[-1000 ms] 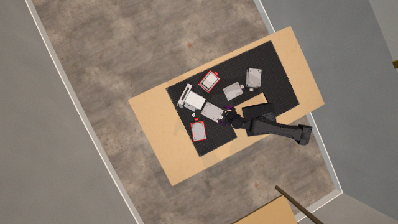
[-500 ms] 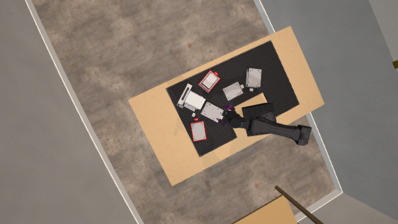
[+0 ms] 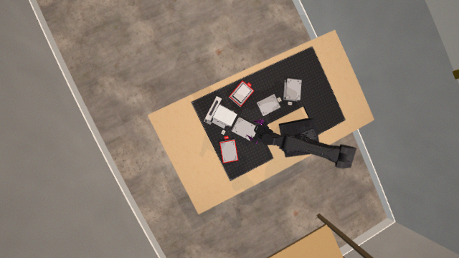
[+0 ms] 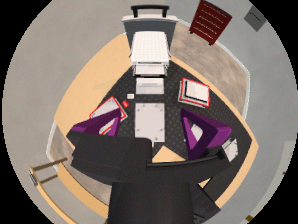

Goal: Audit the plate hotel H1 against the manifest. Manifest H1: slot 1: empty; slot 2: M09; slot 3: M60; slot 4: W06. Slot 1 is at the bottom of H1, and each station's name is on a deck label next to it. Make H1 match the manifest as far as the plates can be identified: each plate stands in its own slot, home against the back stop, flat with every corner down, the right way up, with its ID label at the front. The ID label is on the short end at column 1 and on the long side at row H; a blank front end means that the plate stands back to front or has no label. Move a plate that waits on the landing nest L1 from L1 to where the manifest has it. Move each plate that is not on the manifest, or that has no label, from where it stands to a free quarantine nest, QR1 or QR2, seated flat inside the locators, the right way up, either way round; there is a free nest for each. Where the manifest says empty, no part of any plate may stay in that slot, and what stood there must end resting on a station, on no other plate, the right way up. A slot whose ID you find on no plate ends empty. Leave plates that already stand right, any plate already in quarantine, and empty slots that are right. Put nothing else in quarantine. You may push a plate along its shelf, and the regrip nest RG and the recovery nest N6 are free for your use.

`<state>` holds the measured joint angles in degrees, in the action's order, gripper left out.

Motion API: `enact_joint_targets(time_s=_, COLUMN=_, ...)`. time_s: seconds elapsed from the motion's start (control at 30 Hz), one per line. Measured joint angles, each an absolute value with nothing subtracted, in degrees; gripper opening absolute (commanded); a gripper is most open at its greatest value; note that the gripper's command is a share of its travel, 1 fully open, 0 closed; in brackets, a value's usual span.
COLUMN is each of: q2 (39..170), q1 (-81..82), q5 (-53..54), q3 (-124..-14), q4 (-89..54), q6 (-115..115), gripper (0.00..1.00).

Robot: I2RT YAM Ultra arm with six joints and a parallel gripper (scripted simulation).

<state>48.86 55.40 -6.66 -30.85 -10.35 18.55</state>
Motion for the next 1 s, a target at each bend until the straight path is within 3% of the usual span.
enact_joint_targets(time_s=1.0, q2=61.76, q1=52.88, q5=-4.34, q3=-33.74, q4=0.01, q6=17.37, gripper=1.0)
